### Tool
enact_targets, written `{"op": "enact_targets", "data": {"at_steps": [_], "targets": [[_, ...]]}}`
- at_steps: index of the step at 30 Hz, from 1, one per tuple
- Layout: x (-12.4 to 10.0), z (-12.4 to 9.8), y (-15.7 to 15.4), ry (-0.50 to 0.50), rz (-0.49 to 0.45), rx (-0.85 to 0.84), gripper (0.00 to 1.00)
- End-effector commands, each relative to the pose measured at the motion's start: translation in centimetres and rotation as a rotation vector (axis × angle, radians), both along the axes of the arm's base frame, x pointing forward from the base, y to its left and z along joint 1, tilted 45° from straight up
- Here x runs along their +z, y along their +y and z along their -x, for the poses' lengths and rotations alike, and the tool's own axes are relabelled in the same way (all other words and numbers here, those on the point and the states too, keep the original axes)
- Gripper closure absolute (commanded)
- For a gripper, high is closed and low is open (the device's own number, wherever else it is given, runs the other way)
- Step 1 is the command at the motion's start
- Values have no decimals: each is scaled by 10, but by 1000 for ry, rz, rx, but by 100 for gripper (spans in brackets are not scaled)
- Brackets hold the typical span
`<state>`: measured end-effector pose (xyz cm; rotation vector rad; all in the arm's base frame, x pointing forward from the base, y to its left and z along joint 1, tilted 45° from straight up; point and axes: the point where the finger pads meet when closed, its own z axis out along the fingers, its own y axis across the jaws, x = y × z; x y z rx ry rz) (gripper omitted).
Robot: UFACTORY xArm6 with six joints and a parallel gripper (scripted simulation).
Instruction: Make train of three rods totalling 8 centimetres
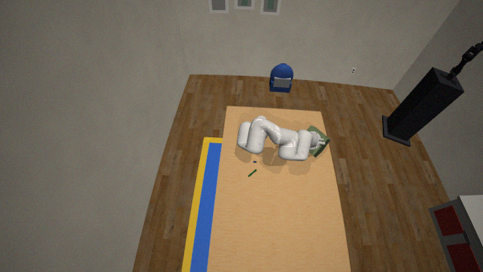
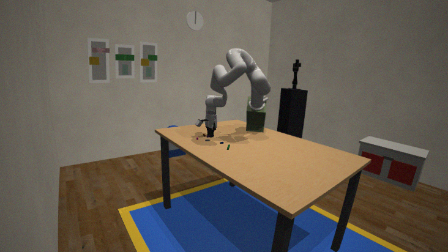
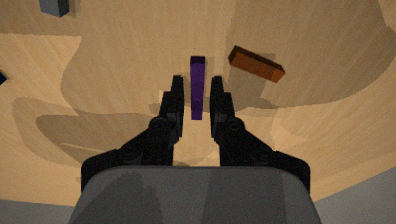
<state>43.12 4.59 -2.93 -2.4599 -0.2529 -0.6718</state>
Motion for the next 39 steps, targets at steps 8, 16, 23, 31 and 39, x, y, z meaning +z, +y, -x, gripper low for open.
{"op": "enact_targets", "data": {"at_steps": [8, 16, 23, 31, 39], "targets": [[0, 0, -1, -1, 1, -1, 96], [0, 0, -1, -1, 1, -1, 96], [0, 0, -1, -1, 1, -1, 96], [0, 0, -1, -1, 1, -1, 96], [3, 1, -3, -1, 1, -1, 96]]}}
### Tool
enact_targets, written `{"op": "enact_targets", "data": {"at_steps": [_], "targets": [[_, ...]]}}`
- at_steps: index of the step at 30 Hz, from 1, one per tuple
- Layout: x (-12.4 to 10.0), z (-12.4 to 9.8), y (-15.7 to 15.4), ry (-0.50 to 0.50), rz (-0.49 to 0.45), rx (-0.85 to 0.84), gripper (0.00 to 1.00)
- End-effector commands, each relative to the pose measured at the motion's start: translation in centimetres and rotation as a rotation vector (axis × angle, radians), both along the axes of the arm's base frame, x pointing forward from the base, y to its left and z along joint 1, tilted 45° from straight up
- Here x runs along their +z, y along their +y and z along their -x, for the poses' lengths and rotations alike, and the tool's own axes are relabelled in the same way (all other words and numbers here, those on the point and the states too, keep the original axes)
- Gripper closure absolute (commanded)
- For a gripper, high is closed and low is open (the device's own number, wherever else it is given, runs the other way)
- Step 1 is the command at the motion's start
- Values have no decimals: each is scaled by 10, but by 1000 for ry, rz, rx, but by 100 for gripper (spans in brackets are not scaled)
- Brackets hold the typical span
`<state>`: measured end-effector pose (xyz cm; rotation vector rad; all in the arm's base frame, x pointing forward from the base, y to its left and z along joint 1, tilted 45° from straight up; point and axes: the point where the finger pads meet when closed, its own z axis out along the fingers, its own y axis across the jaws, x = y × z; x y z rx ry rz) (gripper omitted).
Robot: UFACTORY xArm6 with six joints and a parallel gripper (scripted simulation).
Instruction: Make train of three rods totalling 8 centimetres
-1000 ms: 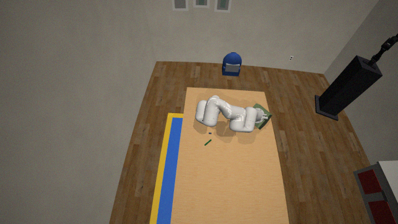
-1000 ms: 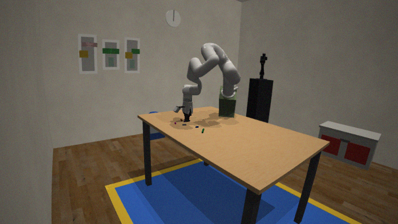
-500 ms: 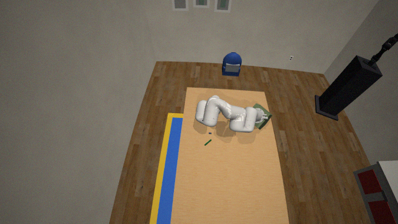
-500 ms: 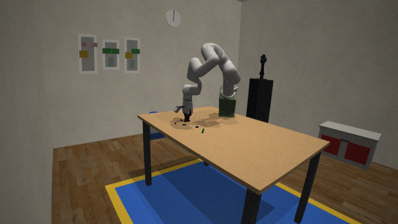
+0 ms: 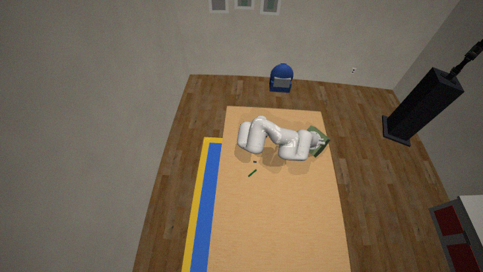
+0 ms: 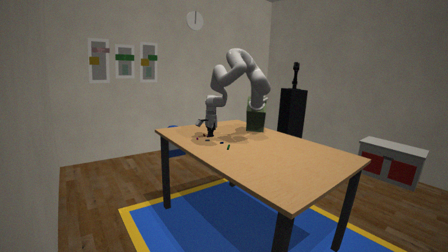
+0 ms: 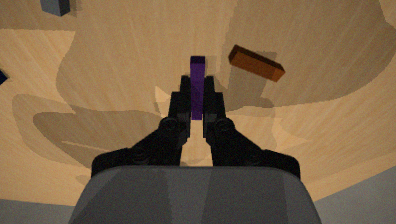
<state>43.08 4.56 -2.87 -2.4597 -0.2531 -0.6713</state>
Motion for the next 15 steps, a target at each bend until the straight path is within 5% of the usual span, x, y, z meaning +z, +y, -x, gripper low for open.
{"op": "enact_targets", "data": {"at_steps": [1, 15], "targets": [[5, 2, -4, -1, 1, -1, 96], [61, 34, -50, -1, 1, -1, 96]]}}
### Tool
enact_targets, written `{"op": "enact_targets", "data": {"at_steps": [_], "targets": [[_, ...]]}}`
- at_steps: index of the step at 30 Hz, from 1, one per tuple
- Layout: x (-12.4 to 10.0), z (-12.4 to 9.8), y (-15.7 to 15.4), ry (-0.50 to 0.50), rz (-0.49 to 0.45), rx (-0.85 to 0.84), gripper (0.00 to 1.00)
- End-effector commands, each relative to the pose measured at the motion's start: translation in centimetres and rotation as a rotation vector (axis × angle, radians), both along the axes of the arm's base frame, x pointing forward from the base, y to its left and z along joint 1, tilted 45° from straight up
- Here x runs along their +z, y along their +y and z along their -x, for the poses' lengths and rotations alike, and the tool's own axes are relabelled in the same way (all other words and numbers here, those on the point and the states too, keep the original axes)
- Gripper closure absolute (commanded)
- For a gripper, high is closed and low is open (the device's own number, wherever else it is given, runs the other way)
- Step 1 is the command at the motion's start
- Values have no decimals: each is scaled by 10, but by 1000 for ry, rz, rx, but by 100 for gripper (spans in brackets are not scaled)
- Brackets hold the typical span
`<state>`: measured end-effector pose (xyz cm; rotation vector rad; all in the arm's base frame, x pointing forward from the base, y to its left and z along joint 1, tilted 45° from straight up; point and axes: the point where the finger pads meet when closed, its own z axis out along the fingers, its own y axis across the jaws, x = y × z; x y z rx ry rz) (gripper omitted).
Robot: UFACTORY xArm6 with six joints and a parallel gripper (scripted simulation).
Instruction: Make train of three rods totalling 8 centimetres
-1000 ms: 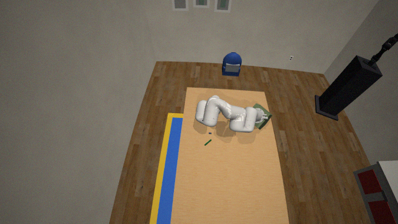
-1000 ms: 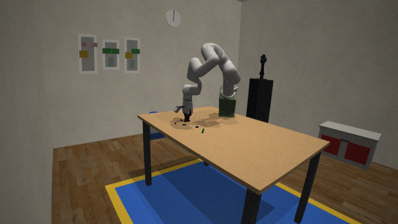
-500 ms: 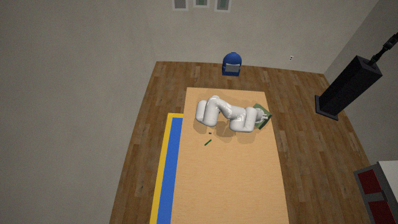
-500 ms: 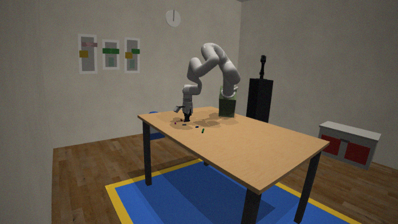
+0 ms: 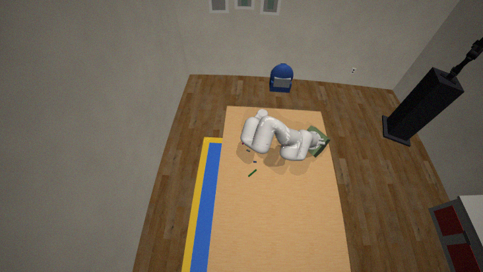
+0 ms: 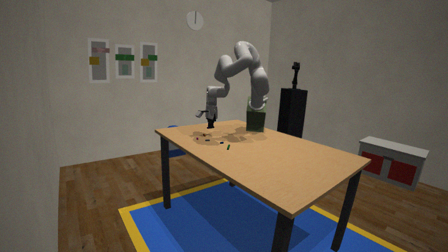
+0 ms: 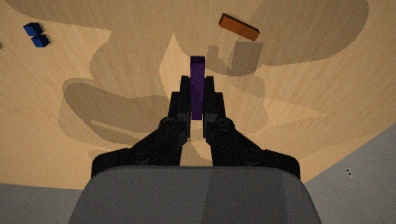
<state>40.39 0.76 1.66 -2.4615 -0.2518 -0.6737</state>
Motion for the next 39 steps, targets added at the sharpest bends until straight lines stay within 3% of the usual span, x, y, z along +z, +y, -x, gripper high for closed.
{"op": "enact_targets", "data": {"at_steps": [1, 17, 28, 30, 32, 39], "targets": [[19, 9, -14, 0, -1, 1, 96], [28, 12, -17, 2, 0, 1, 96], [96, 3, 68, 34, 8, -19, 96], [96, 3, 68, 34, 8, -19, 96], [117, 6, 94, 34, -4, -29, 96], [139, 11, 121, 31, -24, -41, 96]]}}
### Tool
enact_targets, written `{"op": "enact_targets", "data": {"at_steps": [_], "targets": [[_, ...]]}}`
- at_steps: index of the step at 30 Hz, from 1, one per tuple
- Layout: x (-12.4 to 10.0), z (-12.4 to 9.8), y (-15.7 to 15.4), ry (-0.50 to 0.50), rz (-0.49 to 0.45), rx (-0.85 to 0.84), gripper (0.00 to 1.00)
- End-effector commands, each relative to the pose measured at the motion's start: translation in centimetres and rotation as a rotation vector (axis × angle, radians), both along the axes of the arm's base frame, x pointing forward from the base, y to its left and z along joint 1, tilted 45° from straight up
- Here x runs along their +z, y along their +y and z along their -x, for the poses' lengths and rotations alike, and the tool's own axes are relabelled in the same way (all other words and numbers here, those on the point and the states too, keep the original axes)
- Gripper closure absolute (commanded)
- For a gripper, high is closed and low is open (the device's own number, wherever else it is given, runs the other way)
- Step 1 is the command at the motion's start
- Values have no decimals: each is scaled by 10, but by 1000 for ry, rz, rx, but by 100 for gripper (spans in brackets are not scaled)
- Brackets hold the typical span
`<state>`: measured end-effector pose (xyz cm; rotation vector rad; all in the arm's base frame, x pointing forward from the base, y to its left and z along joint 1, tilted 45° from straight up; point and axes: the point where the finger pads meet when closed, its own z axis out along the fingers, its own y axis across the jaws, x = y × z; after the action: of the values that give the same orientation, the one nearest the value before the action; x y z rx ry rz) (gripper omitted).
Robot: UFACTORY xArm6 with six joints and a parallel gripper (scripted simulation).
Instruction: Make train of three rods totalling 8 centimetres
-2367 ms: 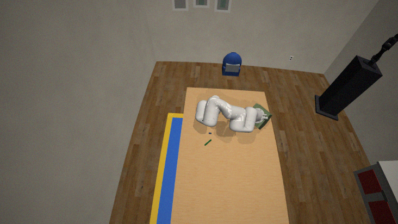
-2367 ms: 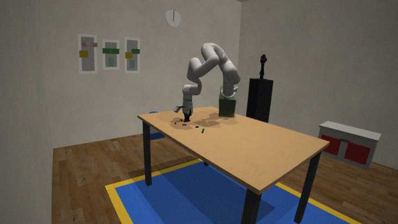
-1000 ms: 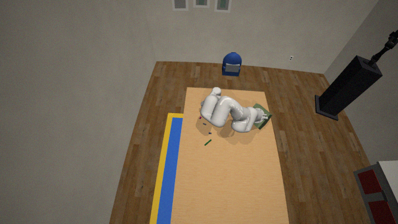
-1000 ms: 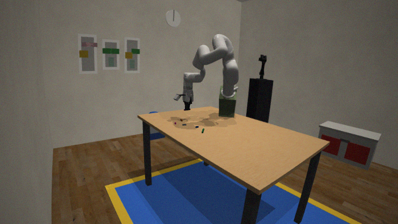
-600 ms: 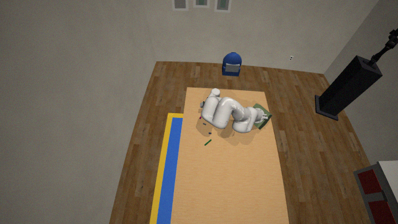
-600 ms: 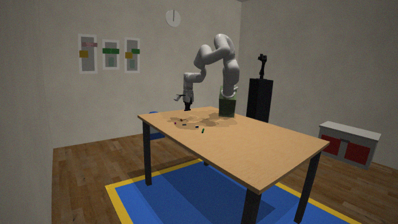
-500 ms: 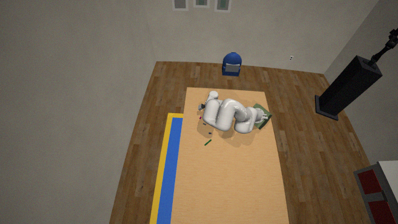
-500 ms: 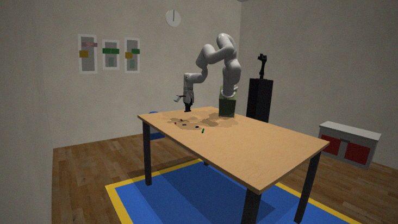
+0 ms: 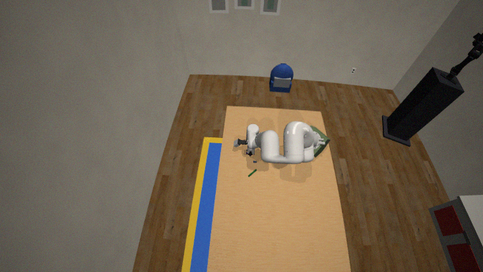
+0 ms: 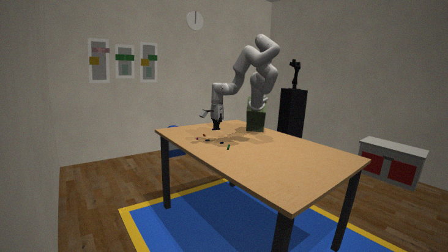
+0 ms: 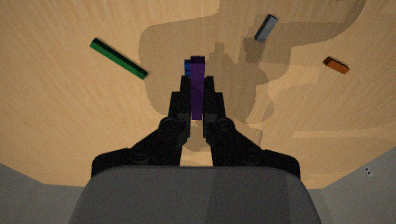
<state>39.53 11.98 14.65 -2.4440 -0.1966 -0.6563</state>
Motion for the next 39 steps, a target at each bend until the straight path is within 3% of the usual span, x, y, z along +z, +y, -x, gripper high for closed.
{"op": "enact_targets", "data": {"at_steps": [1, 25, 39], "targets": [[9, 2, 9, 9, 8, -12, 96], [-3, -5, 19, 10, 9, -12, 96], [-43, -28, 51, 10, 9, -12, 96]]}}
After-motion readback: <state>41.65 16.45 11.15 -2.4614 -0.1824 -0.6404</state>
